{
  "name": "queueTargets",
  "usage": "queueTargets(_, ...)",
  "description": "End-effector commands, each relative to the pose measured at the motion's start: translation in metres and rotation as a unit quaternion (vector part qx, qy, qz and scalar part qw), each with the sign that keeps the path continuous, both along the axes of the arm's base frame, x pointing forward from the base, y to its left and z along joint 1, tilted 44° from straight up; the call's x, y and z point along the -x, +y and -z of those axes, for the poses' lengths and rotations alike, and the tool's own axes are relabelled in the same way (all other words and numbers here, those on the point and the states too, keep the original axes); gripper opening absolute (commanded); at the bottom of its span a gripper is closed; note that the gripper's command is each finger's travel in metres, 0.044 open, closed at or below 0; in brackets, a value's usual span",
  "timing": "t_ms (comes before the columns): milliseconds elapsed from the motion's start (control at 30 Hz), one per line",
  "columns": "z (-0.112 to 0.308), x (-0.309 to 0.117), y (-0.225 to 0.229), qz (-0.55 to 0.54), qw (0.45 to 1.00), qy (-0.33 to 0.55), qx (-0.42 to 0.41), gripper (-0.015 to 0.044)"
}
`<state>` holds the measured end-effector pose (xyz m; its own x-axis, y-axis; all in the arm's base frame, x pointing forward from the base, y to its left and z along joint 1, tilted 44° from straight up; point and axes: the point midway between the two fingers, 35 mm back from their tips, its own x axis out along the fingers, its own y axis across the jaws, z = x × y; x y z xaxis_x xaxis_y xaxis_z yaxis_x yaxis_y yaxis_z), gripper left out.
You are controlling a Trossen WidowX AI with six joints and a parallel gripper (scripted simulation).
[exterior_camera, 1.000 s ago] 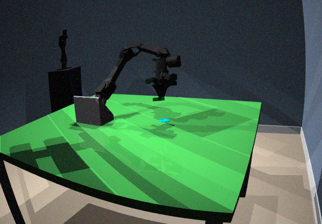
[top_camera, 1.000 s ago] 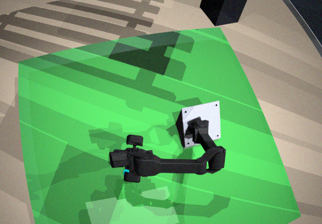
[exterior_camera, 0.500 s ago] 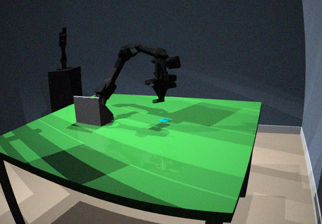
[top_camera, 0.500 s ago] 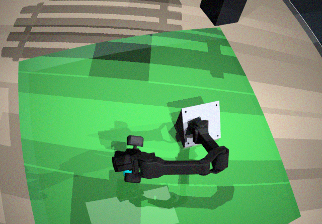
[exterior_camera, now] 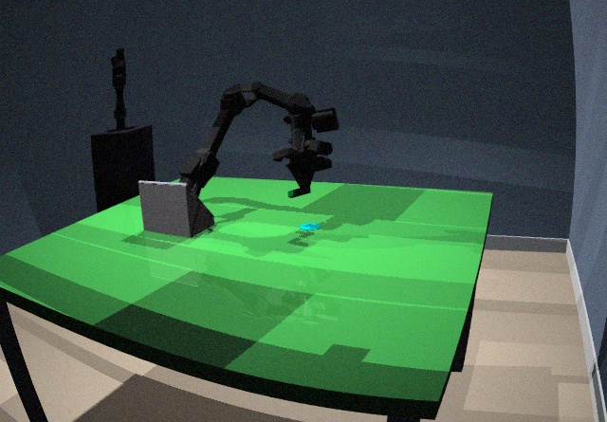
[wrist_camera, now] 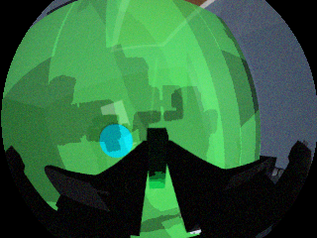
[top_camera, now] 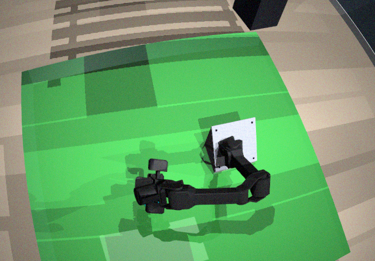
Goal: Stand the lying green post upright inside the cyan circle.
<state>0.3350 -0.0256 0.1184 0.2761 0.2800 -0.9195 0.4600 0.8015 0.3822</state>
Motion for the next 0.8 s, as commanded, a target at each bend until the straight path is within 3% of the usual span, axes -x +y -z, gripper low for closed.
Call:
queueTargets(0, 0.0028, 0.0009, 0.0015, 0.003, 1.0, -0.002, 0.009, 0.0023)
queueTargets(767, 0.0065, -0.002, 0.0032, 0.03, 0.996, -0.044, 0.066, 0.0023)
